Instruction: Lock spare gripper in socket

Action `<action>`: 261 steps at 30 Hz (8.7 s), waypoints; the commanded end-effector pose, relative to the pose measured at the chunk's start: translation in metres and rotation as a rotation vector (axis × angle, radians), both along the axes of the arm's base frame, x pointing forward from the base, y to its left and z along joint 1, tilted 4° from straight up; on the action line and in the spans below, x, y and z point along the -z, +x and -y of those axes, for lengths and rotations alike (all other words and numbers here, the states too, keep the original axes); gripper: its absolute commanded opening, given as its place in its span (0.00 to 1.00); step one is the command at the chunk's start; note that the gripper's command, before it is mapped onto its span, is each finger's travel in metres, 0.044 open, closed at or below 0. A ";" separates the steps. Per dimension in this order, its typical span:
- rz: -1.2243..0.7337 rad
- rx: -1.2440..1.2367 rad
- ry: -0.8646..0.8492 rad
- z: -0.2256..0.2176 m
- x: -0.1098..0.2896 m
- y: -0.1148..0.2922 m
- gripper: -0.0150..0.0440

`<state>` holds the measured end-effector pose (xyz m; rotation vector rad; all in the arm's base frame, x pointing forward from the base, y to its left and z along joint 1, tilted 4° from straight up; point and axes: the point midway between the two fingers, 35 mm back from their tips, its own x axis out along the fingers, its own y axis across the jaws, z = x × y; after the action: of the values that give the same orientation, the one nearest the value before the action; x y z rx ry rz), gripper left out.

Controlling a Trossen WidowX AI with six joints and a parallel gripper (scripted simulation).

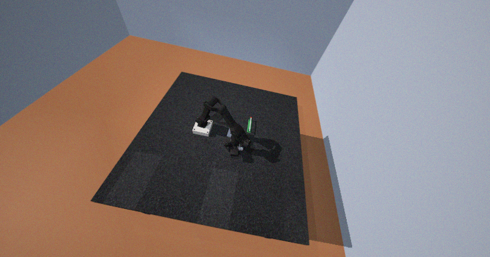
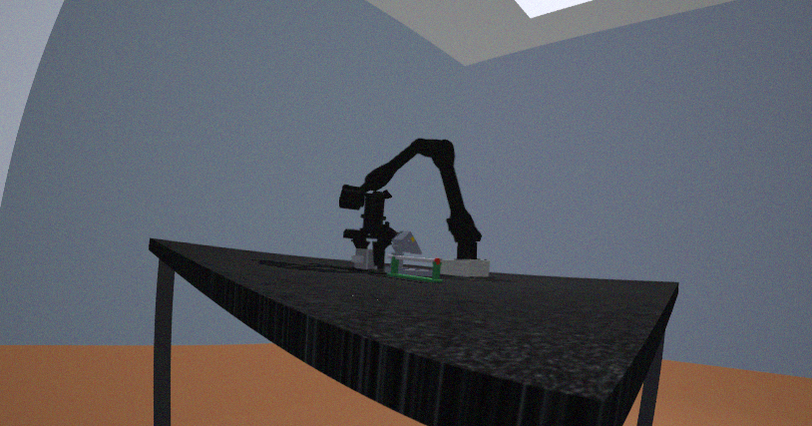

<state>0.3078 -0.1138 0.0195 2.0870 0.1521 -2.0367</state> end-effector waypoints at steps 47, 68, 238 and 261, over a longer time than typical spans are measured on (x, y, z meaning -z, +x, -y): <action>-0.055 -0.010 0.019 -0.007 -0.044 -0.010 1.00; -0.055 -0.010 0.019 -0.009 -0.076 -0.010 1.00; -0.057 -3.014 -0.902 -0.002 -0.076 0.001 0.25; -0.047 -3.023 -0.876 -0.009 -0.107 -0.009 0.25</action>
<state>0.2988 -0.1048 0.1265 -0.1953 1.0302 0.1745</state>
